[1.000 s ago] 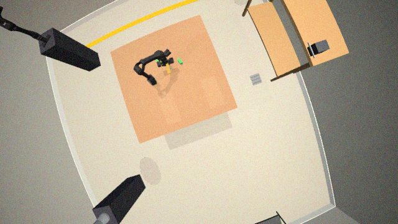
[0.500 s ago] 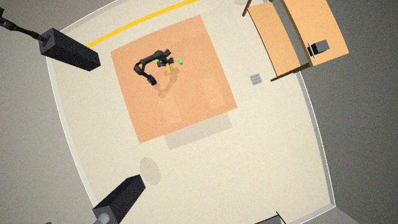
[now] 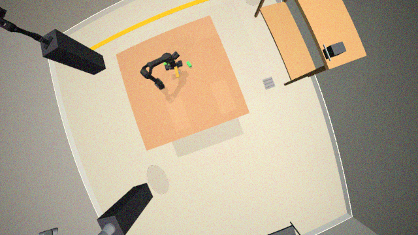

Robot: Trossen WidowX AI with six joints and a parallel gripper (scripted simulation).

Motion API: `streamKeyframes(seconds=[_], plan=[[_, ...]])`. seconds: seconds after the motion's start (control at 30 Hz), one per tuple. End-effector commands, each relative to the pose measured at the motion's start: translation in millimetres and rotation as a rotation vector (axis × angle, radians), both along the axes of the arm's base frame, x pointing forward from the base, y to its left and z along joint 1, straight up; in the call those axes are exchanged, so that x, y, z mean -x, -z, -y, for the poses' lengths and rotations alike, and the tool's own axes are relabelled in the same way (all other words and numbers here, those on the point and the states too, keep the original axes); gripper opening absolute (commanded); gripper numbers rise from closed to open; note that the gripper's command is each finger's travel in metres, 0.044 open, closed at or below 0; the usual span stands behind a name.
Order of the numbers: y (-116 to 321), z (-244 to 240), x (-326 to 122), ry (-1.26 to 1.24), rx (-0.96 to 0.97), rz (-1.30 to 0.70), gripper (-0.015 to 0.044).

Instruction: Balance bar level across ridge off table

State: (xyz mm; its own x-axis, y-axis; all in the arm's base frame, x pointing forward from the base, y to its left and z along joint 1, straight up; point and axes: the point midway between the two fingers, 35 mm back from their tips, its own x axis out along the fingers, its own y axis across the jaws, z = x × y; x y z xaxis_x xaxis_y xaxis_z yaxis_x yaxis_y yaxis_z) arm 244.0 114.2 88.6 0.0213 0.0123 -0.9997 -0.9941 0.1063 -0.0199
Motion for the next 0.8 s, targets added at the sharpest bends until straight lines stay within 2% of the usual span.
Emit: streamKeyframes(seconds=[0.0, 0.03, 0.37, 0.5, 0.77], plan=[[0.0, 0.0, 0.0, 0.000, 0.000, 0.000, 0.0185], [0.0, 0.0, 0.0, 0.000, 0.000, 0.000, 0.0185], [0.0, 0.0, 0.0, 0.000, 0.000, 0.000, 0.0440], [-8.0, -0.5, -1.2, 0.000, 0.000, 0.000, 0.0440], [-97.9, 0.8, 1.8, 0.000, 0.000, 0.000, 0.0440]])
